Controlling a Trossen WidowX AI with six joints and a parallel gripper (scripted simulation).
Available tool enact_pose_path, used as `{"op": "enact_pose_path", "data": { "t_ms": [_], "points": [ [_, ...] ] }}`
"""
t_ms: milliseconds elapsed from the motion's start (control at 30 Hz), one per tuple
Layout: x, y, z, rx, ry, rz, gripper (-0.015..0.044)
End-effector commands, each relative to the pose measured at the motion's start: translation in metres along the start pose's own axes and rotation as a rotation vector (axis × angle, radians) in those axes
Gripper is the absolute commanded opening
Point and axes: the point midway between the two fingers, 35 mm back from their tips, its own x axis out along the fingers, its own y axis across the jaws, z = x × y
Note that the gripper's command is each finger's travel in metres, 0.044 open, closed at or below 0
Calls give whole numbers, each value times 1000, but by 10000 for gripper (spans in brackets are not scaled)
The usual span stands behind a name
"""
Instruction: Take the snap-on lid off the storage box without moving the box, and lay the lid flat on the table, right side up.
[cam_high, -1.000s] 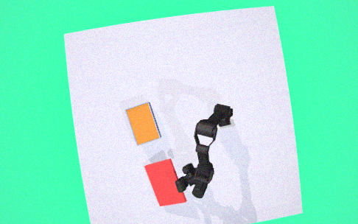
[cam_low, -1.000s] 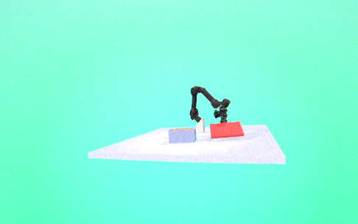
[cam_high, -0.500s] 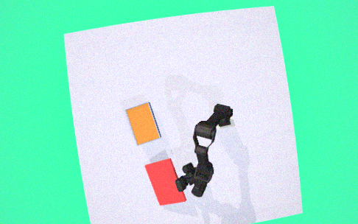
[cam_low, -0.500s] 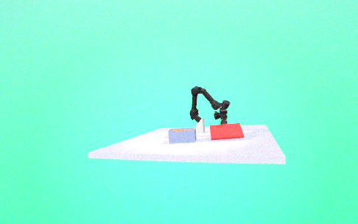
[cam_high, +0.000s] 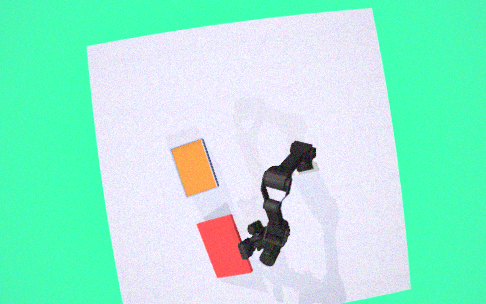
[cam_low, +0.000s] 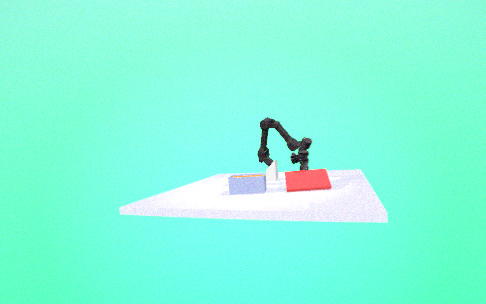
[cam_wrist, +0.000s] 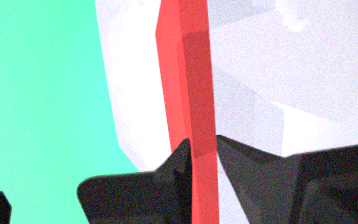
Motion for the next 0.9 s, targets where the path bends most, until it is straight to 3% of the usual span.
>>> {"op": "enact_pose_path", "data": {
  "t_ms": [0,867],
  "points": [
    [2,-2,0,0,3,0,0],
    [16,-18,0,-1,2,0,0]
  ]
}}
